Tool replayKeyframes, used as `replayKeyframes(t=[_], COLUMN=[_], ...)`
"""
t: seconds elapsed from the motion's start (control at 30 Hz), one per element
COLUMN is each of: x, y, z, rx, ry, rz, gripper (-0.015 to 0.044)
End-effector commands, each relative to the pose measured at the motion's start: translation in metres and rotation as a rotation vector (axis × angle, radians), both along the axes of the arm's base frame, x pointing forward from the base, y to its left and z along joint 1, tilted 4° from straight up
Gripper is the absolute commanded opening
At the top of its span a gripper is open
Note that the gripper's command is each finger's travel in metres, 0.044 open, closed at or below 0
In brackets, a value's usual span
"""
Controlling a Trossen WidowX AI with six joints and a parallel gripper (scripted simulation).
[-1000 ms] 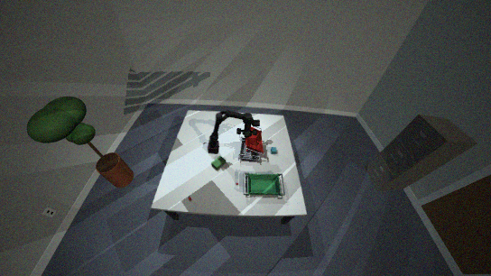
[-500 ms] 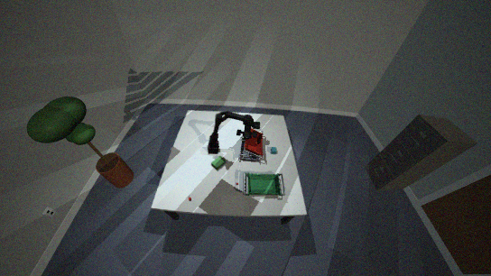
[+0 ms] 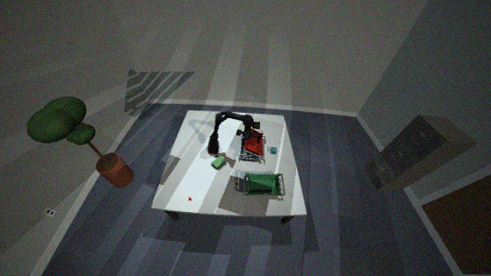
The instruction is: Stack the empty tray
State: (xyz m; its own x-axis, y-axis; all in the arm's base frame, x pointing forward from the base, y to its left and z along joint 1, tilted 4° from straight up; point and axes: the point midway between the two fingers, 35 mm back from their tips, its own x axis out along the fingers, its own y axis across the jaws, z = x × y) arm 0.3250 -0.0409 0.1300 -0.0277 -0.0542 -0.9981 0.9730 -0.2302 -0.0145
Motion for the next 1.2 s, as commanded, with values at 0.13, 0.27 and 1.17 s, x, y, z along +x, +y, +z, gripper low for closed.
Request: replayKeyframes(t=[0.13,0.27,1.17], x=[0.001,0.001,0.001], y=[-0.001,-0.002,-0.002], z=[0.003,0.003,-0.017], rx=[-0.004,-0.004,-0.005], ry=[-0.017,-0.017,-0.017], rz=[-0.005,-0.005,-0.005], gripper=[0.0000,0.0000,0.0000])
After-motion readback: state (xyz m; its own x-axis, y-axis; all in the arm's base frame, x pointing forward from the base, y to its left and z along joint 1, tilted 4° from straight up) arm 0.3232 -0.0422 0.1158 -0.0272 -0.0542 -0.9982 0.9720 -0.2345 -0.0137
